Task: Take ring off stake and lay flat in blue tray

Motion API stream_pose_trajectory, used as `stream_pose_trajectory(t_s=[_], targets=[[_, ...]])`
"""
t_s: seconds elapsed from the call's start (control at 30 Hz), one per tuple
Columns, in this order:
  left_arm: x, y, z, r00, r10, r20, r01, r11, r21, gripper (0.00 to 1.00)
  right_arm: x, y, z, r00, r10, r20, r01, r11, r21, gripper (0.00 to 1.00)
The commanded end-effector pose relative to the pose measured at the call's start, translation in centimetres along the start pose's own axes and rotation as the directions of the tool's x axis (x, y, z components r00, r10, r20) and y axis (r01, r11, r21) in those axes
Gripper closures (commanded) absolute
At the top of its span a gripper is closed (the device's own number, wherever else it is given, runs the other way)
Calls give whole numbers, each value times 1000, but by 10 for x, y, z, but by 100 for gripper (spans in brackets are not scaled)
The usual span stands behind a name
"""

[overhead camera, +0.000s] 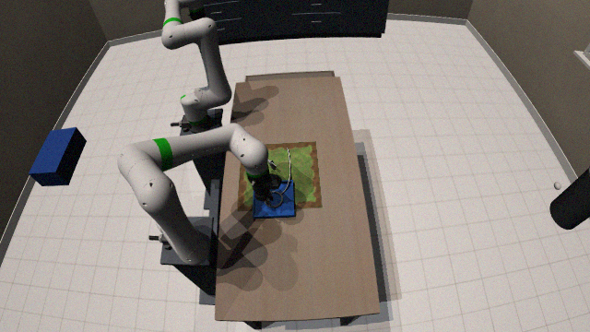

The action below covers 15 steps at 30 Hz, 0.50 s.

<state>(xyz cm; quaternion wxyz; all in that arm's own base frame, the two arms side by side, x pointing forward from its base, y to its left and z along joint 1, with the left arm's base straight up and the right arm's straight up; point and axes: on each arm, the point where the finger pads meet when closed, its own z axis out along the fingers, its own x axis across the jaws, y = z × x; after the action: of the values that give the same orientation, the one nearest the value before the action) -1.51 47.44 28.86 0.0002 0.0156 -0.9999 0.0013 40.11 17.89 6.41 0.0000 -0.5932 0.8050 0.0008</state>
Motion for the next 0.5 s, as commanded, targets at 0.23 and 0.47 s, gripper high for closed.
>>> stream_pose_trajectory(t_s=[0.23, 0.47], targets=[[0, 0, -1, 1000, 0, 0, 0, 1000, -3, 0, 0, 0, -52, 1000, 0, 1, 0, 1000, 1, 45], [0, 0, -1, 1000, 0, 0, 0, 1000, -3, 0, 0, 0, -64, 1000, 0, 1, 0, 1000, 1, 45]])
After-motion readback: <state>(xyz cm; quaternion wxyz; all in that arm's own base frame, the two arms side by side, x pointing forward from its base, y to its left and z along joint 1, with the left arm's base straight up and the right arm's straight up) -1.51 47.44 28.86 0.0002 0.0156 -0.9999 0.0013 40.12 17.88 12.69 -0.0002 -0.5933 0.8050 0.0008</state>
